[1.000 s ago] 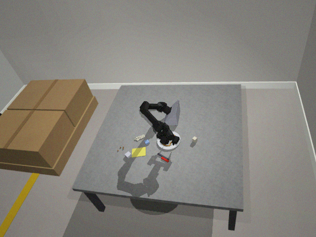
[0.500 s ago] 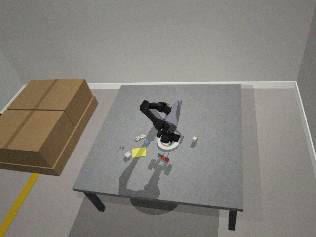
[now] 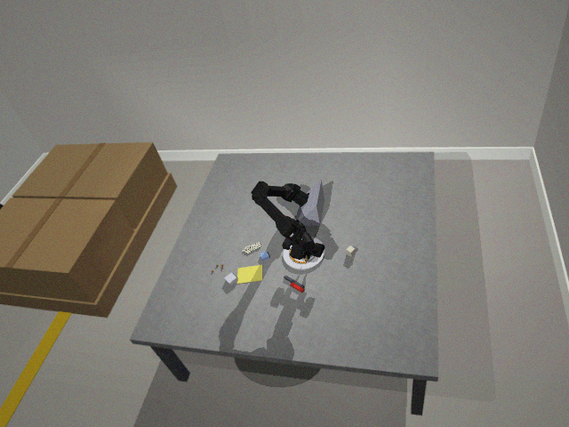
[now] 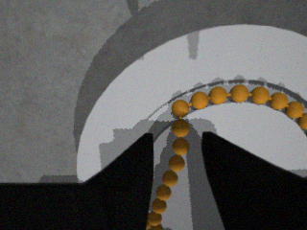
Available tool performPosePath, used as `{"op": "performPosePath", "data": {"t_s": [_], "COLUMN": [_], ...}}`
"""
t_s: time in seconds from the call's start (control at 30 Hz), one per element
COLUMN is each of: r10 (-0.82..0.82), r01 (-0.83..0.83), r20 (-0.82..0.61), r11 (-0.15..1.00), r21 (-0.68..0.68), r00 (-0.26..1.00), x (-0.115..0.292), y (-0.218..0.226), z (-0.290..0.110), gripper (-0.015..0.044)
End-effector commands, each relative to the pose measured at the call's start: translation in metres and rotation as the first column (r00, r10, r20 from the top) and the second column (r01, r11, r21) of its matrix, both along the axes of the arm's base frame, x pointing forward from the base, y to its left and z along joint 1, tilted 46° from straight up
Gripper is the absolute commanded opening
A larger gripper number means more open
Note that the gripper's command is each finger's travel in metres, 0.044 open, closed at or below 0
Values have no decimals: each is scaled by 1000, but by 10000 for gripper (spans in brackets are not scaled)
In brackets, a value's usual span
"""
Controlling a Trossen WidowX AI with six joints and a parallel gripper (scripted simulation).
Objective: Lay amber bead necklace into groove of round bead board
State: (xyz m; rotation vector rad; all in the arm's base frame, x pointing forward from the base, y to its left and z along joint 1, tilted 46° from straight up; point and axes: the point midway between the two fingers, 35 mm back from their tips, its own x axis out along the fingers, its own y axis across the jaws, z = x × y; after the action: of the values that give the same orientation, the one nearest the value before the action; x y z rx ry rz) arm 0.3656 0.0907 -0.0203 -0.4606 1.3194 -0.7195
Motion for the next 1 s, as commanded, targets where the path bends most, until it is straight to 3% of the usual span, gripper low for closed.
{"op": "performPosePath", "data": {"t_s": [0.0, 0.43, 0.6, 0.97], "r10": [0, -1, -4, -4], "r01": [0, 1, 4, 4], "r20": [-7, -10, -6, -6], "r11": [1000, 1000, 1000, 1000], "r21": [-8, -9, -3, -3], "r00": [1000, 1000, 1000, 1000], "x": [0, 0, 0, 0], "y": [-9, -17, -14, -14], "z": [-6, -13, -11, -11], "gripper": [120, 120, 0, 0]}}
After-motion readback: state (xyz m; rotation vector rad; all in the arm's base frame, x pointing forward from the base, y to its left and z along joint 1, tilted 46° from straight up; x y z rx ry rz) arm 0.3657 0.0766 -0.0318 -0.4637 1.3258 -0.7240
